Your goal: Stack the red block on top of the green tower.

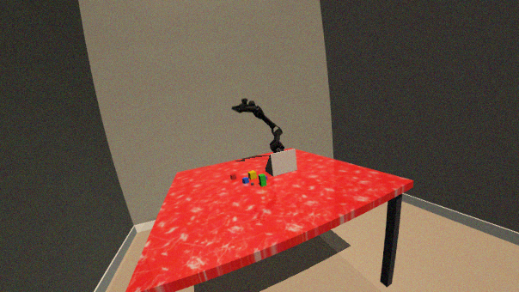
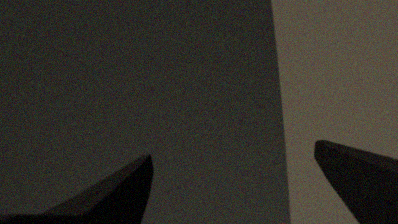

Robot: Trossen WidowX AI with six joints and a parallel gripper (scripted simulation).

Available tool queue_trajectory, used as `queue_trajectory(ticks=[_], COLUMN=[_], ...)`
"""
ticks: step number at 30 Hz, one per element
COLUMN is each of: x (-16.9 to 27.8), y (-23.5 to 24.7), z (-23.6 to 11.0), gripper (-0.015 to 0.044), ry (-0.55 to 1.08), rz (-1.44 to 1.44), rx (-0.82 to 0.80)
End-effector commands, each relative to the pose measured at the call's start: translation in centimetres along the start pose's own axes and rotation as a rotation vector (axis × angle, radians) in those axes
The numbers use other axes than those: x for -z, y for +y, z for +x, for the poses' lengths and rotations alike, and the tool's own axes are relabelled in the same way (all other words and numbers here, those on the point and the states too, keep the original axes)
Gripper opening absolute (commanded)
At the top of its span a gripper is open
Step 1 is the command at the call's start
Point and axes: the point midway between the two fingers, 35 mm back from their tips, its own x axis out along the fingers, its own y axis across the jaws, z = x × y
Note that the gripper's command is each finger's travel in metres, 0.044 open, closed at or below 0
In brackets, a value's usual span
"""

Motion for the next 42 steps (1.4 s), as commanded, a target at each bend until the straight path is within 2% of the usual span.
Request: queue_trajectory(ticks=[1, 10, 19, 29, 42], x=[2.0, 8.4, 16.9, 26.6, 37.3], y=[3.1, 9.7, 15.3, 19.5, 22.7], z=[2.8, 7.6, 10.0, 9.9, 7.0], gripper=[0.0440, 0.0440, 0.0440, 0.0440, 0.0440], ry=[0.118, 0.416, 0.746, 1.115, 1.557], rz=[-0.025, -0.049, -0.093, -0.123, -0.160], rx=[-0.055, -0.164, -0.239, -0.264, -0.210])
